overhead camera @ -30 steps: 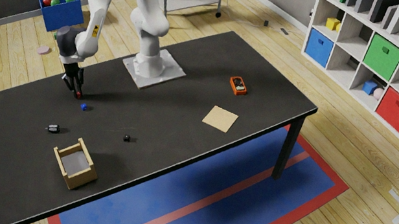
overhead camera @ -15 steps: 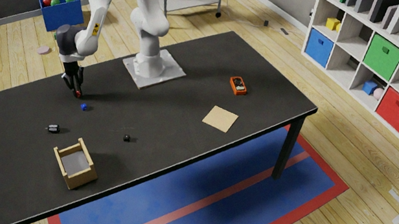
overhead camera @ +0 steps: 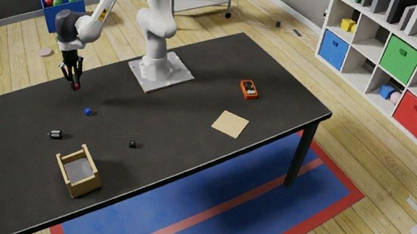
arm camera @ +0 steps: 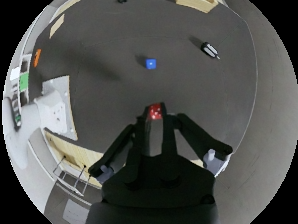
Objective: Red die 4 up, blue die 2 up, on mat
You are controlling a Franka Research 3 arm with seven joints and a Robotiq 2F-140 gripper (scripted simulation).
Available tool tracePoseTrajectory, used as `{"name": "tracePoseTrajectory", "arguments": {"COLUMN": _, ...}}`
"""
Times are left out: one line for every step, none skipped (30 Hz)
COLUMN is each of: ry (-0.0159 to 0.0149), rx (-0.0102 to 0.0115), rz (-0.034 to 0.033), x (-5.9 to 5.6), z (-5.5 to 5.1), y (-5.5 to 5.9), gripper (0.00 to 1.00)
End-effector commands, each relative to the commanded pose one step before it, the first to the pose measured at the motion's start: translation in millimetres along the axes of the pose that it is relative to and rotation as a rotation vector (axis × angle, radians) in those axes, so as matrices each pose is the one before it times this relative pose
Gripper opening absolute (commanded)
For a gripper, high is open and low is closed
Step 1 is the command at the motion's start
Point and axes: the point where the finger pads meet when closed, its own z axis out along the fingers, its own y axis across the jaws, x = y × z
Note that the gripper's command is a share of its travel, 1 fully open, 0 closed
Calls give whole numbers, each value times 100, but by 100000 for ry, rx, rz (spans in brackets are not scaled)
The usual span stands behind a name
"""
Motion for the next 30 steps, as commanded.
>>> {"name": "tracePoseTrajectory", "arguments": {"ry": 488, "rx": 4287, "rz": 2318, "x": 250, "z": -811, "y": -1295, "gripper": 21}}
{"name": "tracePoseTrajectory", "arguments": {"ry": 0, "rx": 0, "rz": 0, "x": 0, "z": -53, "y": 0, "gripper": 21}}
{"name": "tracePoseTrajectory", "arguments": {"ry": 0, "rx": 0, "rz": 0, "x": 0, "z": -8, "y": 0, "gripper": 21}}
{"name": "tracePoseTrajectory", "arguments": {"ry": 0, "rx": 0, "rz": 0, "x": 0, "z": 0, "y": 0, "gripper": 21}}
{"name": "tracePoseTrajectory", "arguments": {"ry": 0, "rx": 0, "rz": 0, "x": 0, "z": 0, "y": 0, "gripper": 21}}
{"name": "tracePoseTrajectory", "arguments": {"ry": 0, "rx": 0, "rz": 0, "x": 0, "z": 0, "y": 0, "gripper": 21}}
{"name": "tracePoseTrajectory", "arguments": {"ry": 0, "rx": 0, "rz": 0, "x": 0, "z": 0, "y": 0, "gripper": 21}}
{"name": "tracePoseTrajectory", "arguments": {"ry": 0, "rx": 0, "rz": 0, "x": 0, "z": 0, "y": 0, "gripper": 21}}
{"name": "tracePoseTrajectory", "arguments": {"ry": 0, "rx": 0, "rz": 0, "x": 0, "z": 0, "y": 0, "gripper": 21}}
{"name": "tracePoseTrajectory", "arguments": {"ry": 0, "rx": 0, "rz": 0, "x": 0, "z": 0, "y": 0, "gripper": 21}}
{"name": "tracePoseTrajectory", "arguments": {"ry": 0, "rx": 0, "rz": 0, "x": 0, "z": 0, "y": 0, "gripper": 21}}
{"name": "tracePoseTrajectory", "arguments": {"ry": 0, "rx": 0, "rz": -76, "x": 0, "z": 0, "y": 0, "gripper": 21}}
{"name": "tracePoseTrajectory", "arguments": {"ry": 1, "rx": 0, "rz": -500, "x": 2, "z": 3, "y": 1, "gripper": 21}}
{"name": "tracePoseTrajectory", "arguments": {"ry": 2, "rx": 0, "rz": -1270, "x": 4, "z": 7, "y": 3, "gripper": 21}}
{"name": "tracePoseTrajectory", "arguments": {"ry": 3, "rx": -1, "rz": -2306, "x": 8, "z": 12, "y": 5, "gripper": 21}}
{"name": "tracePoseTrajectory", "arguments": {"ry": 5, "rx": -1, "rz": -3533, "x": 12, "z": 18, "y": 9, "gripper": 21}}
{"name": "tracePoseTrajectory", "arguments": {"ry": 6, "rx": -2, "rz": -4882, "x": 16, "z": 25, "y": 12, "gripper": 21}}
{"name": "tracePoseTrajectory", "arguments": {"ry": 7, "rx": -3, "rz": -6292, "x": 19, "z": 32, "y": 17, "gripper": 21}}
{"name": "tracePoseTrajectory", "arguments": {"ry": 3, "rx": -1, "rz": -3010, "x": 9, "z": 16, "y": 9, "gripper": 21}}
{"name": "tracePoseTrajectory", "arguments": {"ry": 2, "rx": -1, "rz": -1834, "x": 5, "z": 9, "y": 5, "gripper": 21}}
{"name": "tracePoseTrajectory", "arguments": {"ry": 2, "rx": -1, "rz": -1833, "x": 5, "z": 9, "y": 5, "gripper": 21}}
{"name": "tracePoseTrajectory", "arguments": {"ry": 1, "rx": -1, "rz": -1028, "x": 3, "z": 5, "y": 3, "gripper": 21}}
{"name": "tracePoseTrajectory", "arguments": {"ry": 0, "rx": 0, "rz": 0, "x": 0, "z": 0, "y": 0, "gripper": 21}}
{"name": "tracePoseTrajectory", "arguments": {"ry": 0, "rx": 0, "rz": 0, "x": 0, "z": 0, "y": 0, "gripper": 21}}
{"name": "tracePoseTrajectory", "arguments": {"ry": 5, "rx": -3, "rz": -5244, "x": 14, "z": 27, "y": 16, "gripper": 21}}
{"name": "tracePoseTrajectory", "arguments": {"ry": 1, "rx": -1, "rz": -1614, "x": 4, "z": 8, "y": 5, "gripper": 21}}
{"name": "tracePoseTrajectory", "arguments": {"ry": 1, "rx": -1, "rz": -1659, "x": 4, "z": 9, "y": 5, "gripper": 21}}
{"name": "tracePoseTrajectory", "arguments": {"ry": 0, "rx": 0, "rz": -553, "x": 1, "z": 3, "y": 2, "gripper": 21}}
{"name": "tracePoseTrajectory", "arguments": {"ry": 2, "rx": -1, "rz": -2586, "x": 6, "z": 13, "y": 8, "gripper": 21}}
{"name": "tracePoseTrajectory", "arguments": {"ry": 1, "rx": -1, "rz": -1697, "x": 4, "z": 9, "y": 6, "gripper": 21}}
